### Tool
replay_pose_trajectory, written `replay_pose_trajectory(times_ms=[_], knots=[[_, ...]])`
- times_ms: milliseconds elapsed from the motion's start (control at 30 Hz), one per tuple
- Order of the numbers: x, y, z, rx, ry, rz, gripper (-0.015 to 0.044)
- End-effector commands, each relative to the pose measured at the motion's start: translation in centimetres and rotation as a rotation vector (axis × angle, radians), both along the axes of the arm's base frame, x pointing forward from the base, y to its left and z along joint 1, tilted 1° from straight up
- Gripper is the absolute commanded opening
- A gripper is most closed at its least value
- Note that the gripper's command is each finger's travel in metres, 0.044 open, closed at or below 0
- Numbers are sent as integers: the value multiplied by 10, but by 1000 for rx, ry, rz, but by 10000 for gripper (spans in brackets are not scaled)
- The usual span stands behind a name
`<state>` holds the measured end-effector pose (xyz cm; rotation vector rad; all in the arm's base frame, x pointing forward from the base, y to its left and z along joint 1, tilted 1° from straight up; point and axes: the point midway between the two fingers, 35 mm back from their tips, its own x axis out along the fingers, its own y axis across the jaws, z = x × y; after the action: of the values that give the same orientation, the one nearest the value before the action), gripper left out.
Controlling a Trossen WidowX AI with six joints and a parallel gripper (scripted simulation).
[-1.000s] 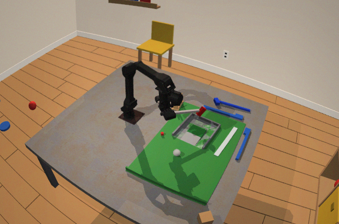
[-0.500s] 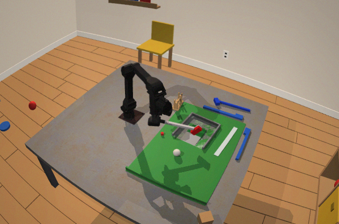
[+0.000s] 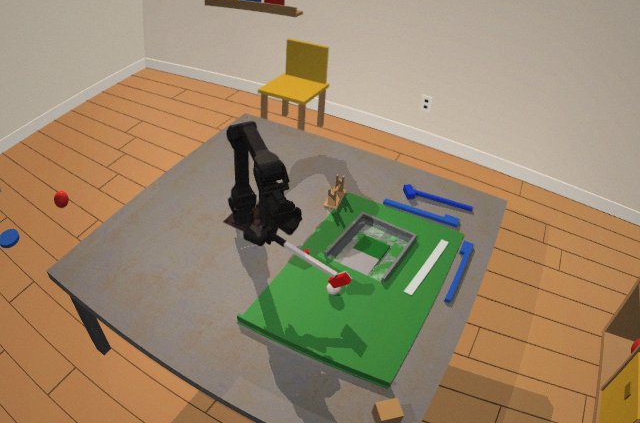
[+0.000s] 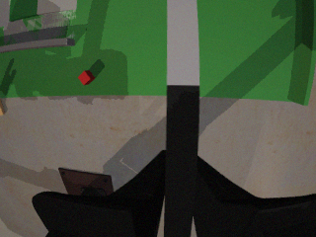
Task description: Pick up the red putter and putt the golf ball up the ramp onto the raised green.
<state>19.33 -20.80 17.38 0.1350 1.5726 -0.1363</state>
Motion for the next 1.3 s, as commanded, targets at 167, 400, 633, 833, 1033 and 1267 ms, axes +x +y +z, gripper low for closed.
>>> replay_pose_trajectory(times_ms=[167, 400, 633, 833, 1033, 1267], knots=[[-11, -13, 4, -16, 3, -90, 0], [-11, -14, -13, -16, 3, -90, 0], [-11, -14, -35, -16, 3, -90, 0], [-11, -14, -39, -16, 3, -90, 0], [-11, -14, -48, -16, 3, -90, 0], [-11, -14, -60, -16, 3, -90, 0]])
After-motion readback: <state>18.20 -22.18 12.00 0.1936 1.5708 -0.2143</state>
